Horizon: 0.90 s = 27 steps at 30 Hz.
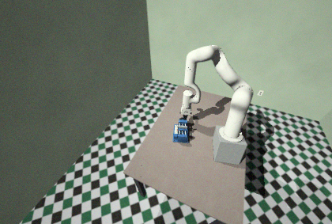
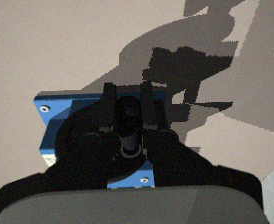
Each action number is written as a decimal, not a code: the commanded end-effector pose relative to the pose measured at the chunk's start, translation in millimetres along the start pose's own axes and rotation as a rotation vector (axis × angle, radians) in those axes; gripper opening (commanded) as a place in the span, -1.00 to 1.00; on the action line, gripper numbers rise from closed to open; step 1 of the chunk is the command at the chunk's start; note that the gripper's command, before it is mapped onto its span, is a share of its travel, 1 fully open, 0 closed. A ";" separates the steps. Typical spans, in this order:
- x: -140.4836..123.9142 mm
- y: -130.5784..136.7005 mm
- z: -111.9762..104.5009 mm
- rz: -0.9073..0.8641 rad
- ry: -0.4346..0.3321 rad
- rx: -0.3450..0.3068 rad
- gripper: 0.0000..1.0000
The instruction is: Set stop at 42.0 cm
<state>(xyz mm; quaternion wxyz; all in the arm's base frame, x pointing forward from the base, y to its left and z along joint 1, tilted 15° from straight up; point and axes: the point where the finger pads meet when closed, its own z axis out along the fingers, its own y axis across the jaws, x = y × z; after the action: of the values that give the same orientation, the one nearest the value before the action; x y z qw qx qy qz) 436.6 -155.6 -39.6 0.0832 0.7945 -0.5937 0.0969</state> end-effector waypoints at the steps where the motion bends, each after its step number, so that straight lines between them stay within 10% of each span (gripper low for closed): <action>1: 0.3 -0.6 -0.5 0.000 0.001 0.001 -0.88; 27: 0.3 -2.8 -3.0 0.000 0.001 0.001 -0.88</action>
<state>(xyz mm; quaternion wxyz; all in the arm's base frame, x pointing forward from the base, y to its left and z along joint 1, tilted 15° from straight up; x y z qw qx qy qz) 438.1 -154.7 -37.6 0.0833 0.7945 -0.5937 0.0969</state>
